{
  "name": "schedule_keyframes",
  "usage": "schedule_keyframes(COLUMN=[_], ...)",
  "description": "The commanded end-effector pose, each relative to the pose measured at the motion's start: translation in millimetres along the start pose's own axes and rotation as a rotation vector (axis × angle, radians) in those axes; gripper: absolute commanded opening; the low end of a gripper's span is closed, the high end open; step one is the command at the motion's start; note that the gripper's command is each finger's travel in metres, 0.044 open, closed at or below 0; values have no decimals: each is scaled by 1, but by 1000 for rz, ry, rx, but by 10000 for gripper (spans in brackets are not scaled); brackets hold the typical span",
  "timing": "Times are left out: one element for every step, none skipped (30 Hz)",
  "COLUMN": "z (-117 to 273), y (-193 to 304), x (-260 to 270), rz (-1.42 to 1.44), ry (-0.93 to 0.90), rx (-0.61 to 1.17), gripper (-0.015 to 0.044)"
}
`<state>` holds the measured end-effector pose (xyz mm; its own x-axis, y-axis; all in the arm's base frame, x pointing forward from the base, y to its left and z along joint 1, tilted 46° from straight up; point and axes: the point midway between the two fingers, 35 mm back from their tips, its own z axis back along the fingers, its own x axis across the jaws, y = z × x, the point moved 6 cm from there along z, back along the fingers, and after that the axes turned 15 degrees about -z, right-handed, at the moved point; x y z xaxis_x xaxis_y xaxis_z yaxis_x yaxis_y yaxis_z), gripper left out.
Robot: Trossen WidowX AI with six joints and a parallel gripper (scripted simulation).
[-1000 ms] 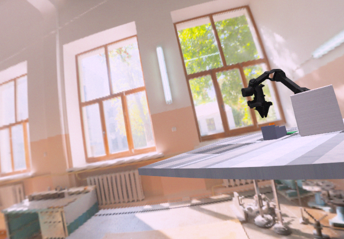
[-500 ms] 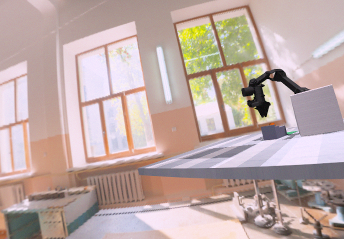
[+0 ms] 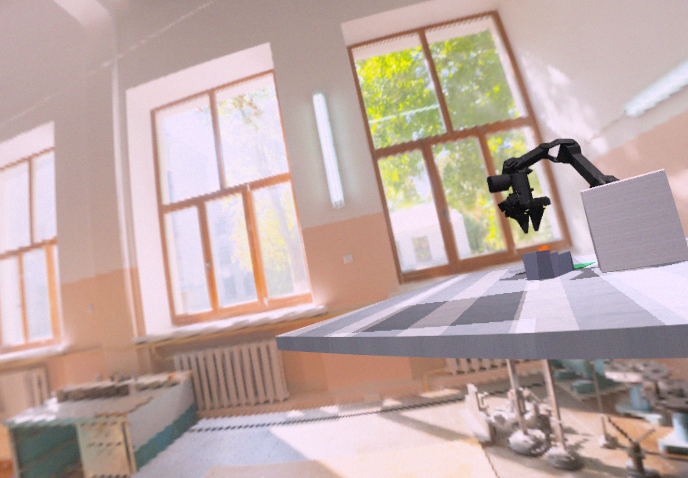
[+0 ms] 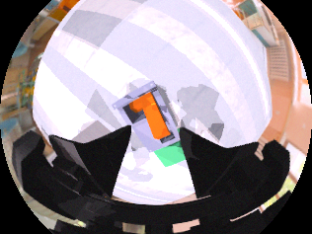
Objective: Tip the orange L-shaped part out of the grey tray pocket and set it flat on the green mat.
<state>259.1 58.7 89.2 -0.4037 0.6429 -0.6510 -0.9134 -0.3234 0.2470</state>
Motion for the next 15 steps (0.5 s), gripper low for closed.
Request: schedule_keyframes(z=[-6,-6,-6,-6,-6,-6,-6,-6,-6,-6,-6,-6,-6,-8,-10], y=[24,24,24,24,24,24,24,24,24,24,24,24,24,24,23], x=[-18,-18,-18,-18,-18,-18,-18,-18,-18,-18,-18,-18,-18,-18,-18], rz=[531,531,531,531,531,531,531,531,531,531,531,531,531,531,531], ry=[0,0,0,0,0,0,0,0,0,0,0,0,0,0,0], rx=[39,39,39,39,39,39,39,39,39,39,39,39,39,39,39], gripper=[280,280,280,280,280,280,280,280,280,280,280,280,280,280,280])
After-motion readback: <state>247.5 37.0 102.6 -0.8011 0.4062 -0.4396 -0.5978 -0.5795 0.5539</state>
